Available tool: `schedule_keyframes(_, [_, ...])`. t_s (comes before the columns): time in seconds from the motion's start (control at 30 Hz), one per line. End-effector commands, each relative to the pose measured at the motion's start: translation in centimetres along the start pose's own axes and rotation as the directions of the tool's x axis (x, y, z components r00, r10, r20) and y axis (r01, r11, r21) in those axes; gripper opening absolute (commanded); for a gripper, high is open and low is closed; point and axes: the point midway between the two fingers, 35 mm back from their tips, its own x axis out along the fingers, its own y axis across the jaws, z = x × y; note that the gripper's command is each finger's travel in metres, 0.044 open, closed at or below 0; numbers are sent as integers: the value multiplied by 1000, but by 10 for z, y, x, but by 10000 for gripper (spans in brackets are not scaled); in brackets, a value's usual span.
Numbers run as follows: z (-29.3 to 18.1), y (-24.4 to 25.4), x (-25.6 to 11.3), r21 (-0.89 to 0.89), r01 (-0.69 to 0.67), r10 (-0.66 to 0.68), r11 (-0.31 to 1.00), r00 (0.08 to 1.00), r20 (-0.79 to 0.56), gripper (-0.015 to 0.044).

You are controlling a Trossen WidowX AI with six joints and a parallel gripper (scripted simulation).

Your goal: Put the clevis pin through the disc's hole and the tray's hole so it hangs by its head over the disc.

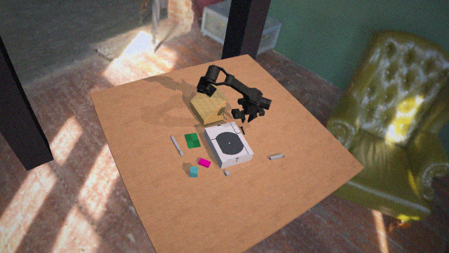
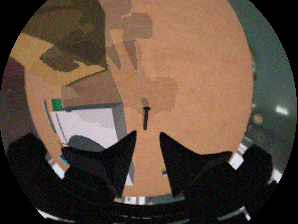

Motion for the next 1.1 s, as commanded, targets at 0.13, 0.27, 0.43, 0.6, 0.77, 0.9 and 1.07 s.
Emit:
schedule_keyframes(0.13, [1,1,7,3,-5,5,1000,1000,-6,160])
schedule_keyframes(0.27, [1,1,13,3,-5,5,1000,1000,-6,160])
schedule_keyframes(0.43, [1,1,21,3,-6,6,1000,1000,-6,160])
schedule_keyframes(0.6, [1,1,30,3,-6,6,1000,1000,-6,160])
schedule_keyframes(0.77, [1,2,38,3,-7,7,1000,1000,-6,160])
schedule_keyframes(0.9, [1,2,45,3,-7,7,1000,1000,-6,160])
schedule_keyframes(1.07, [2,3,53,3,-8,8,1000,1000,-6,160])
